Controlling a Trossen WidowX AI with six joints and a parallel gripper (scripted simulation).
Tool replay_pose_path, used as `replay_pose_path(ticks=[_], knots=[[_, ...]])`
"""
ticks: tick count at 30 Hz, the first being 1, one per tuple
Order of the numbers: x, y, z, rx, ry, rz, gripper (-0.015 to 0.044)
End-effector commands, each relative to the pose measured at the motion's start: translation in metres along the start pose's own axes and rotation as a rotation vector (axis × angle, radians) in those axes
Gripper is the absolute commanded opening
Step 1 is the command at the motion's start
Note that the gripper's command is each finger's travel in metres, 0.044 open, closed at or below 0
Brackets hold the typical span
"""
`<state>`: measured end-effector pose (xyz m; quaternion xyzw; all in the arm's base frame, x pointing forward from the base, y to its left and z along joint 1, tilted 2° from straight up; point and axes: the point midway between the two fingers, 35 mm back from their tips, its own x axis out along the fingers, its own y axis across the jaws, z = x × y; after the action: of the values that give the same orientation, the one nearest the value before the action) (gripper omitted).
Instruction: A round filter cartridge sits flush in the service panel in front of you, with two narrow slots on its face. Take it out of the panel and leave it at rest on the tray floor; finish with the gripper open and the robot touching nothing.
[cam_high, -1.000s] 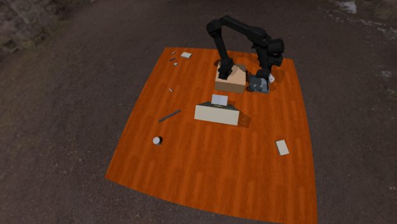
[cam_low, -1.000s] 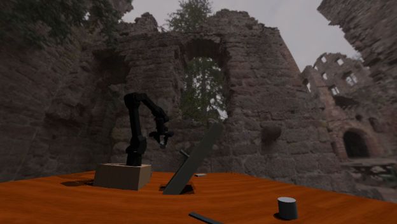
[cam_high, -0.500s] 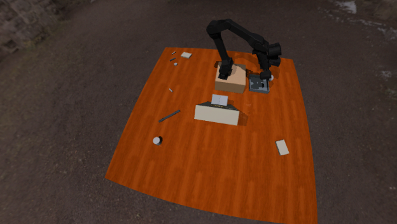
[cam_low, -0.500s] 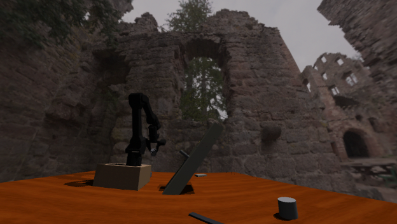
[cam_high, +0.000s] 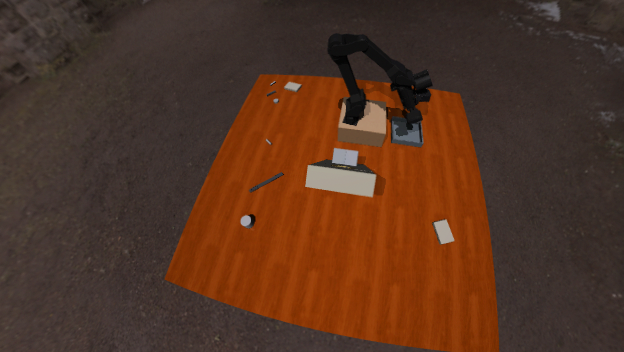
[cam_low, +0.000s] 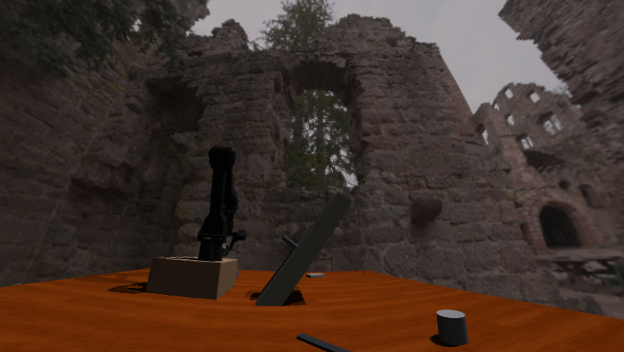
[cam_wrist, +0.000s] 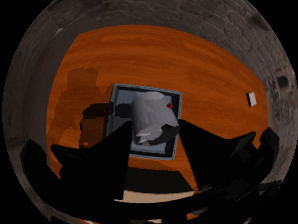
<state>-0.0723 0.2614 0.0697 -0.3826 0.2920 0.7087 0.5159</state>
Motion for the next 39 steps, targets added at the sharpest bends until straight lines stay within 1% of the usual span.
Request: replay_pose_path(ticks=[1, 4, 22, 27, 39], knots=[[0.008, 0.011, -0.007, -0.032, 0.000, 0.019, 0.0000], [0.010, 0.011, -0.008, -0.032, 0.000, 0.019, 0.0000], [0.069, 0.011, -0.042, -0.032, 0.001, 0.019, 0.0000], [0.072, 0.011, -0.046, -0.032, 0.001, 0.019, 0.0000], [0.070, 0.012, -0.045, -0.036, 0.007, 0.023, 0.0315]])
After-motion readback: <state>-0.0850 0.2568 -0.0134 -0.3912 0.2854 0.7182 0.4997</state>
